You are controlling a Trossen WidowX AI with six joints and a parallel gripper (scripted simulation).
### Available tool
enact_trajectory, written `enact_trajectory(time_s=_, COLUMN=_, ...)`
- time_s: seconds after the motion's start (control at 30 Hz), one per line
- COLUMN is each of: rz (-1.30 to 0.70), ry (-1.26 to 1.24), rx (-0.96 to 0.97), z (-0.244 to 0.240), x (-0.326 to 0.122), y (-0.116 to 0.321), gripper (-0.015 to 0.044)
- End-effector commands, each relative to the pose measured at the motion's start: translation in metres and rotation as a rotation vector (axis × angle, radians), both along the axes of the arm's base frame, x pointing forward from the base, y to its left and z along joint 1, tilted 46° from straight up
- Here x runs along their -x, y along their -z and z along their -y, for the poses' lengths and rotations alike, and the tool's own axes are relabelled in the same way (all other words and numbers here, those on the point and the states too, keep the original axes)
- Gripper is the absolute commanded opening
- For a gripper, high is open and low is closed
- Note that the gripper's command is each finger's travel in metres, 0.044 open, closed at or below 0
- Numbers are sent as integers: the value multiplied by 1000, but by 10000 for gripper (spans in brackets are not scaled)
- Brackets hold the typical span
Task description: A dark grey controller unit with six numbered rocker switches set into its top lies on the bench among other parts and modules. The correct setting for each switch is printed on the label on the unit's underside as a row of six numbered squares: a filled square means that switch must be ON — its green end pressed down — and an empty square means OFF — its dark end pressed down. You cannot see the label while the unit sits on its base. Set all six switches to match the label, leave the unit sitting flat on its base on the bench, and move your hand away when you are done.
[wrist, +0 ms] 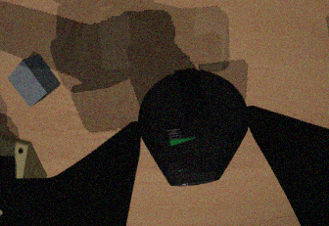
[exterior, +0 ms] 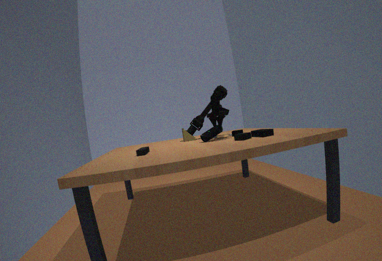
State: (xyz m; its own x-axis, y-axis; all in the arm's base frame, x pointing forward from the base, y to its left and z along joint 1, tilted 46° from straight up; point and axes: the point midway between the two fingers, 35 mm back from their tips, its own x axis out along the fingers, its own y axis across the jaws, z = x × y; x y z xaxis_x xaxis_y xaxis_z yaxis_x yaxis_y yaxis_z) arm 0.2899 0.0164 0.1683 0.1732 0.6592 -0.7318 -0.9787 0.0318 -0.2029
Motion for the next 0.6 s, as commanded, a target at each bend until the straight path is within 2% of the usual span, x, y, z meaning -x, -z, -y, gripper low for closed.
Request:
enact_trajectory(time_s=0.0, rz=0, ry=2, rx=-4, z=6, x=-1, y=0, gripper=336)
enact_trajectory(time_s=0.57, rz=0, ry=-5, rx=-38, z=20, x=0, y=1, gripper=336)
